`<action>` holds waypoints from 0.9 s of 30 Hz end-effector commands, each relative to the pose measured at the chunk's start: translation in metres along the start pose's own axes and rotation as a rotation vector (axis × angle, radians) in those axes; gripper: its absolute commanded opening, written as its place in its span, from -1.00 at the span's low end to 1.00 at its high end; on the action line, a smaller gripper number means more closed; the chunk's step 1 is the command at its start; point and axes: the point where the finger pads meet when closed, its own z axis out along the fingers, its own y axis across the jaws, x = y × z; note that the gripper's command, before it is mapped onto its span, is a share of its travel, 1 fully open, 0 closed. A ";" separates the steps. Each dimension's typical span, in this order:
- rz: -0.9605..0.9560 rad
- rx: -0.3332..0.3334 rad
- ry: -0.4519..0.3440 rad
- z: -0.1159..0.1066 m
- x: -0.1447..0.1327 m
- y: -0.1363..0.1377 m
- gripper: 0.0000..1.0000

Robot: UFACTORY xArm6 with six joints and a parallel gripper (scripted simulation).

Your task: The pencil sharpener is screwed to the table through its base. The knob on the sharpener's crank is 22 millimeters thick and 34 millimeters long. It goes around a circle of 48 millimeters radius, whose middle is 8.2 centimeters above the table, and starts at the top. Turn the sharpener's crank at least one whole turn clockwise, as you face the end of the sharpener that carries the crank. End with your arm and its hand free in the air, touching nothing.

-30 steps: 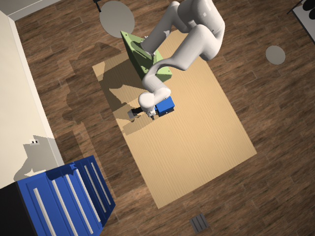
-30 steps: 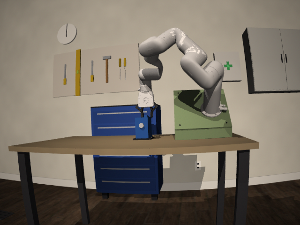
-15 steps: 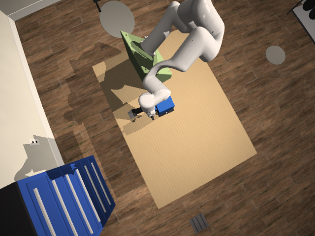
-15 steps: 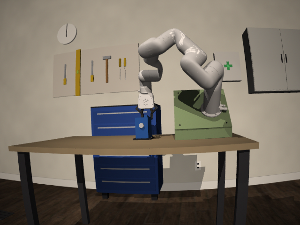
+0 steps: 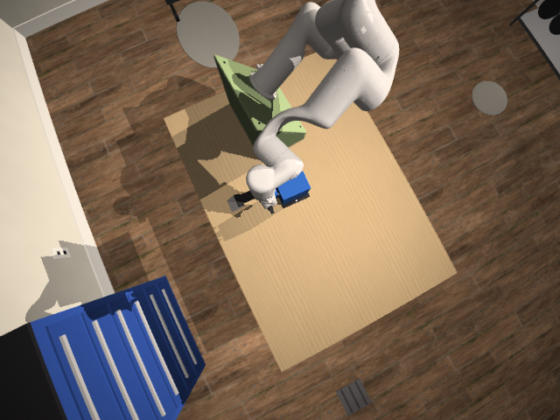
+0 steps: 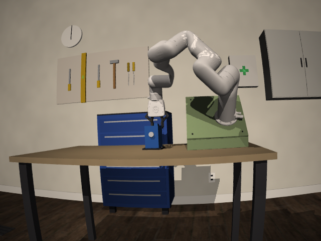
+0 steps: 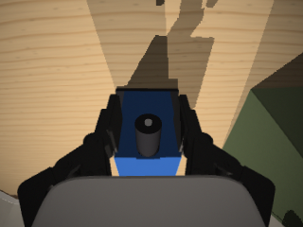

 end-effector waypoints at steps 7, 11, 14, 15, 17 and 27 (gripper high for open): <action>-0.001 0.003 0.002 -0.002 0.000 -0.001 -1.00; -0.001 0.003 0.002 -0.002 0.000 -0.001 -1.00; -0.001 0.003 0.002 -0.002 0.000 -0.001 -1.00; -0.001 0.003 0.002 -0.002 0.000 -0.001 -1.00; -0.001 0.003 0.002 -0.002 0.000 -0.001 -1.00; -0.001 0.003 0.002 -0.002 0.000 -0.001 -1.00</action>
